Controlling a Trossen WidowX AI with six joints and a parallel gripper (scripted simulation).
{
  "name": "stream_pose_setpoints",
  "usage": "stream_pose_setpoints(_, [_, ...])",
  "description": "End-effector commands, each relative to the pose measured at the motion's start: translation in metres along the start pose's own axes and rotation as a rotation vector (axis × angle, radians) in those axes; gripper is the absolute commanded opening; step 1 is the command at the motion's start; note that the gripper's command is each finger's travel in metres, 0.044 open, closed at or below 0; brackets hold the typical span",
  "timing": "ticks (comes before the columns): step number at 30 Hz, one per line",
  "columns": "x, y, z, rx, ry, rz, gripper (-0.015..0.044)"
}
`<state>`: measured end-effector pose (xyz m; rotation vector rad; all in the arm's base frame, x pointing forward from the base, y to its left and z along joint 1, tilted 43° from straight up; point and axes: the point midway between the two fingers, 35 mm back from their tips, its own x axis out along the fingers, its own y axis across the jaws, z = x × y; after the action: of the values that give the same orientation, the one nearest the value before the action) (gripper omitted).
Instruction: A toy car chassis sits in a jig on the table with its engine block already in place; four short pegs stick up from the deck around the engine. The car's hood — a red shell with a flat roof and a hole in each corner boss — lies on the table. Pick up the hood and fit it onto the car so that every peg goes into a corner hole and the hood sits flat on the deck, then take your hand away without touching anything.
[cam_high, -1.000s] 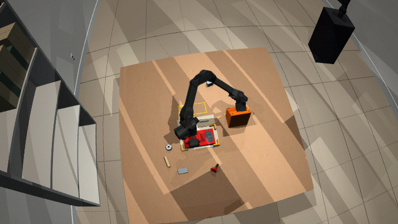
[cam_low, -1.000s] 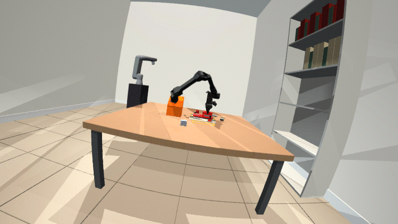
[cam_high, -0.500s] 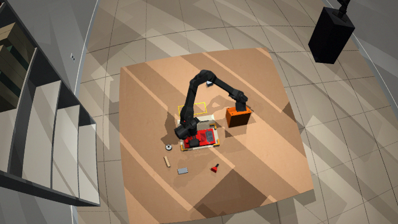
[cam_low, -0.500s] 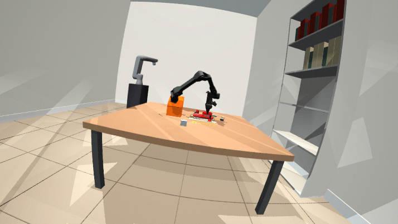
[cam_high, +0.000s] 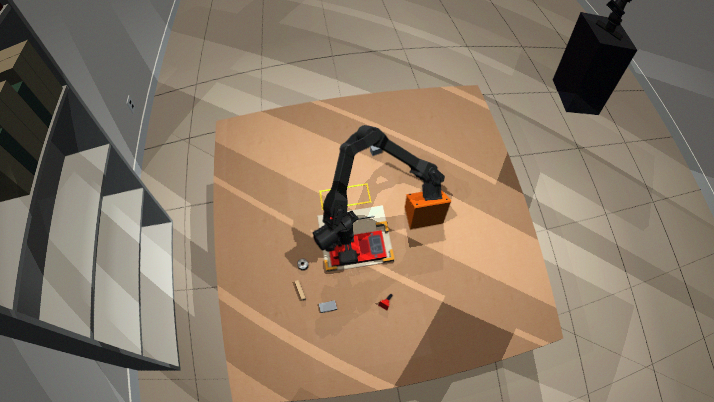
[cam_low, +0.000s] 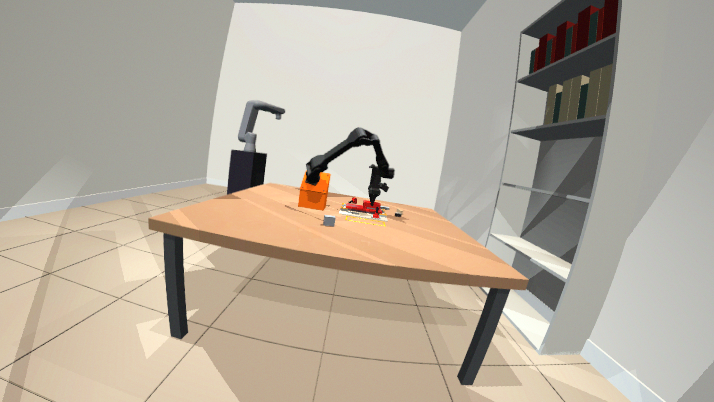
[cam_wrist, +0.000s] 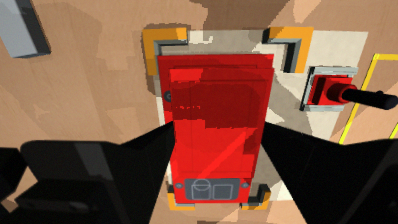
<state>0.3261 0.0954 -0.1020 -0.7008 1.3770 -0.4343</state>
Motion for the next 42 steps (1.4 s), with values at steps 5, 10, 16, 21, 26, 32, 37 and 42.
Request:
stream_pose_setpoints(5, [0.005, 0.000, 0.000, -0.005, 0.000, -0.002, 0.0000])
stream_pose_setpoints(10, [0.007, 0.000, 0.000, -0.005, 0.000, -0.003, 0.0000])
stream_pose_setpoints(16, [0.007, 0.000, 0.000, -0.002, 0.000, -0.001, 0.0000])
stream_pose_setpoints(21, [0.007, 0.000, 0.000, 0.000, 0.001, -0.001, 0.0079])
stream_pose_setpoints(26, [0.007, 0.000, 0.000, 0.000, 0.001, -0.001, 0.0210])
stream_pose_setpoints(32, [0.007, 0.000, 0.000, 0.000, 0.001, -0.001, 0.0368])
stream_pose_setpoints(37, [0.007, 0.000, 0.000, 0.000, 0.001, -0.001, 0.0440])
stream_pose_setpoints(42, [-0.030, 0.001, 0.003, 0.000, 0.006, 0.004, 0.0440])
